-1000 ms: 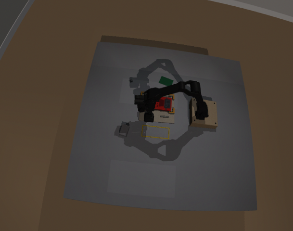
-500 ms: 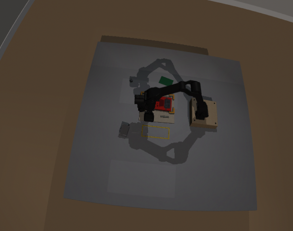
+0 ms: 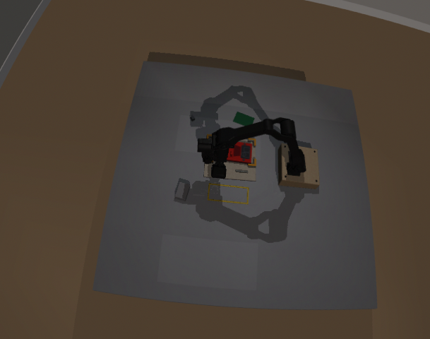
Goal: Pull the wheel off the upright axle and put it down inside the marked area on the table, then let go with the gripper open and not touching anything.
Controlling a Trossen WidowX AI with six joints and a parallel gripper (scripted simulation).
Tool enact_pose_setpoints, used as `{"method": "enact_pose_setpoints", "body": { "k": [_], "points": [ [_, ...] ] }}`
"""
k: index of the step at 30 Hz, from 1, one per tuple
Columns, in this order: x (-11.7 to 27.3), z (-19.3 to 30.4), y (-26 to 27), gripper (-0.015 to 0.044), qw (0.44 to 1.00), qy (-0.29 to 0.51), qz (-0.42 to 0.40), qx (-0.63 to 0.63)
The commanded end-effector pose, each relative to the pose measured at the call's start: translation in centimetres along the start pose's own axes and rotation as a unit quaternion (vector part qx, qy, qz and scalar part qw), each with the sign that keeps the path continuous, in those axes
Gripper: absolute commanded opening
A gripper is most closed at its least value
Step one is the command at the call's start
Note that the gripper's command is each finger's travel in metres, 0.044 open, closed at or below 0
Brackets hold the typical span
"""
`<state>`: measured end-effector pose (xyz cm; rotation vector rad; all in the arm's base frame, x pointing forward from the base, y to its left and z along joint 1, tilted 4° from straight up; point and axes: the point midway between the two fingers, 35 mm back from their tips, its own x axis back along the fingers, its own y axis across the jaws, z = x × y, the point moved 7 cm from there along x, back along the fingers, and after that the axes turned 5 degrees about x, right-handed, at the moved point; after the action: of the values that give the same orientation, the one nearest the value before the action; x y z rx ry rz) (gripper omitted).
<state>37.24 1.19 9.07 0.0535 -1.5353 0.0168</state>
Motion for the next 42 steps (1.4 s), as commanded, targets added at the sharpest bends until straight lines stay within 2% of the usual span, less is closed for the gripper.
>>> {"method": "enact_pose_setpoints", "body": {
  "k": [1, 31, 42],
  "points": [
    [0.5, 0.0, 0.0, 0.0000, 1.000, -0.004, 0.000, 0.001],
    [1.5, 0.0, 0.0, 0.0000, 1.000, -0.004, 0.000, 0.002],
    [4.9, 0.3, 0.0, 0.0000, 1.000, -0.004, 0.000, 0.002]
  ]
}}
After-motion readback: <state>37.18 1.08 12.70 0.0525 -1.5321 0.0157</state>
